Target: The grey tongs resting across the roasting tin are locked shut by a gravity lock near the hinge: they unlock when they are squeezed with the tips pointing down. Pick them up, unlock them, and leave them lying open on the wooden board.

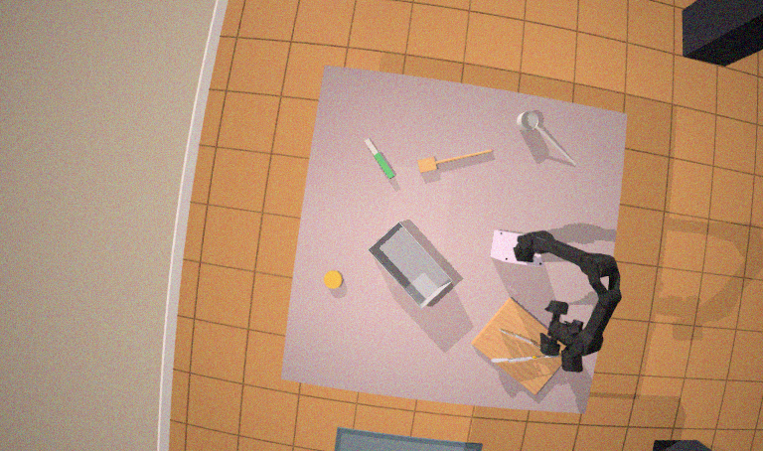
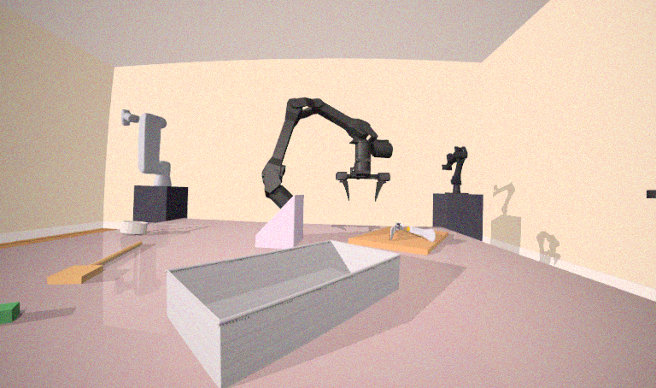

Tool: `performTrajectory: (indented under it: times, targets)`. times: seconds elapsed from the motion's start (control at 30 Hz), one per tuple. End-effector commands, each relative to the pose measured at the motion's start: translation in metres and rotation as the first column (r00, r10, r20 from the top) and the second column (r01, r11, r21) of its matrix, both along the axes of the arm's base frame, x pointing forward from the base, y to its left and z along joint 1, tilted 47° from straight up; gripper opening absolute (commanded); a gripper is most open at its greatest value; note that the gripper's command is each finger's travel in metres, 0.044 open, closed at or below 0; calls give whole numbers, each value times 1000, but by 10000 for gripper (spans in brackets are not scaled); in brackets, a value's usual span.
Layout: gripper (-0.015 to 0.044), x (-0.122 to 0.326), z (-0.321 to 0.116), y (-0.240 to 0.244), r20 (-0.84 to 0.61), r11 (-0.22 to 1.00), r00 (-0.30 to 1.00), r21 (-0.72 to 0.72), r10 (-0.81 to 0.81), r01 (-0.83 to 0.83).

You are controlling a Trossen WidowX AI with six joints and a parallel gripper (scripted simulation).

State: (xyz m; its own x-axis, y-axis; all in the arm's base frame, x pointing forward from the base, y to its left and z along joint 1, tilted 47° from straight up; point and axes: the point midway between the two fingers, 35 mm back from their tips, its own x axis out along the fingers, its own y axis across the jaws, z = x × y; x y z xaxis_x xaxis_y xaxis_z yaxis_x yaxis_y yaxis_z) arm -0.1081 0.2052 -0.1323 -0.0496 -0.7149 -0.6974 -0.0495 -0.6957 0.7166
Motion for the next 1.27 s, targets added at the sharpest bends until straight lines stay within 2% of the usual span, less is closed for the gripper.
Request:
performTrajectory:
  times: [0.0, 0.17, 1.23]
  targets:
    - [440, 1, 10, 8, 1, 1000, 1000, 1, -3, 3]
    - [440, 4, 37, 35, -2, 1000, 1000, 10, 0, 0]
    - [440, 4, 37, 35, -2, 1000, 1000, 10, 0, 0]
